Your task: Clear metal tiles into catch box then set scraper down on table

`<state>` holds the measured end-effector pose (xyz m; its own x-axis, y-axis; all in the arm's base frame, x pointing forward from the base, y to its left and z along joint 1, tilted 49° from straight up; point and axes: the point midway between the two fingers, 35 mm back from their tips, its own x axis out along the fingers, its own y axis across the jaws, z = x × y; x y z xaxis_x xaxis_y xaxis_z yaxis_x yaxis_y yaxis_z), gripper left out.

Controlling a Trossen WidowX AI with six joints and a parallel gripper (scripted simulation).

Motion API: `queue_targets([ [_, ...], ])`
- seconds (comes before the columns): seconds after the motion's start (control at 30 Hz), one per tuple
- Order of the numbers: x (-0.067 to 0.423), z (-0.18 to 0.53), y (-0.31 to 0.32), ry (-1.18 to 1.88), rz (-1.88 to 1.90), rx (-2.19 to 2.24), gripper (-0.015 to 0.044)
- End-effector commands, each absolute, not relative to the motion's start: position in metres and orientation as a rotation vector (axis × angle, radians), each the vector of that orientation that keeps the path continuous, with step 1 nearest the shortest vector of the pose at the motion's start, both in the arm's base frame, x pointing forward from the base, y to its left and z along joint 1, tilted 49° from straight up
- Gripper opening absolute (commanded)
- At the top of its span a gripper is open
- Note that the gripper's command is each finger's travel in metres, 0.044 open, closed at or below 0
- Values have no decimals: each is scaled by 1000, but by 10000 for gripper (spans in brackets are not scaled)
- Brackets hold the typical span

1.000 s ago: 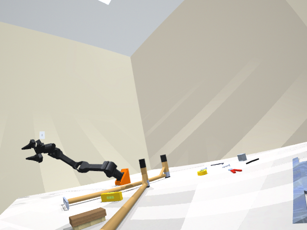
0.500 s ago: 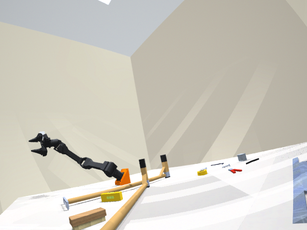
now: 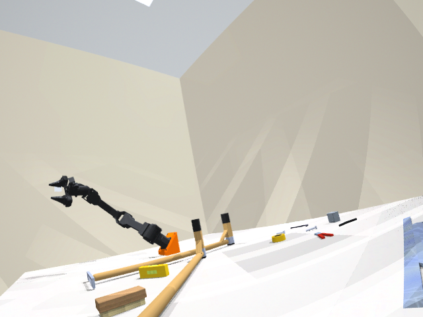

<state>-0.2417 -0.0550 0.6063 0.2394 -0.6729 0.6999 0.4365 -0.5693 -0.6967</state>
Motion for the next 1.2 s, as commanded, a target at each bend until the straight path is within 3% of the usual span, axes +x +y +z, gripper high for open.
queue_targets([
  [0.0,-236,603,-38,210,-1500,-1607,440],
  [1.17,-158,565,74,173,-1358,-1701,440],
])
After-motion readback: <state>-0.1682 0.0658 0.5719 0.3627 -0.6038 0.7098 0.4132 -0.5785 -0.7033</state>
